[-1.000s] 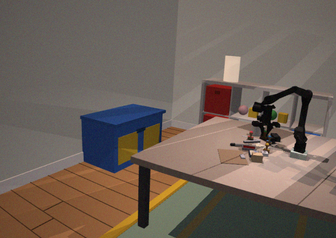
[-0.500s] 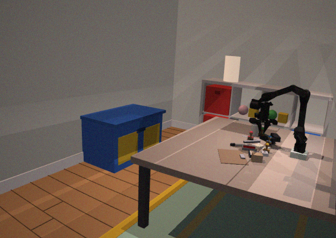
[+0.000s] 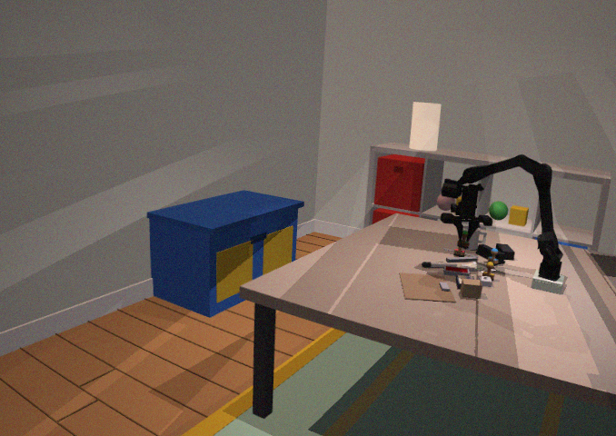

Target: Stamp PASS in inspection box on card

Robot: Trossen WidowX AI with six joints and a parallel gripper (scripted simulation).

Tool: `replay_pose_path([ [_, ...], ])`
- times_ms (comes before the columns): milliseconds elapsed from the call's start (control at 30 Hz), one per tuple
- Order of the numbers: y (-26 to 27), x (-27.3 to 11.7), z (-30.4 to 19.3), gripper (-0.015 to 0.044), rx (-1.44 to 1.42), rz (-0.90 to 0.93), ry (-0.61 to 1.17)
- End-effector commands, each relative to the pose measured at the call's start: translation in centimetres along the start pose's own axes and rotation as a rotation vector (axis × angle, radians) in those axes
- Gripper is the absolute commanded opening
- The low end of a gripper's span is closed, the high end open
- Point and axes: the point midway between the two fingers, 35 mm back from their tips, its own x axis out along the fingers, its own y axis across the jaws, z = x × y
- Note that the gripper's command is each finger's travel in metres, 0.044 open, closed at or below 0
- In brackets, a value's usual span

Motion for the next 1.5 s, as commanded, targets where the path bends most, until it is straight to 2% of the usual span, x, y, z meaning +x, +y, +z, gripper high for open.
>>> replay_pose_path([
  [0,1.4,-0.1,0.3,0.0000,0.001,0.004,0.000],
  [333,5.0,0.4,0.8,0.0000,0.001,0.007,0.000],
  [1467,5.2,5.6,0.9,0.0000,0.001,0.007,0.000],
])
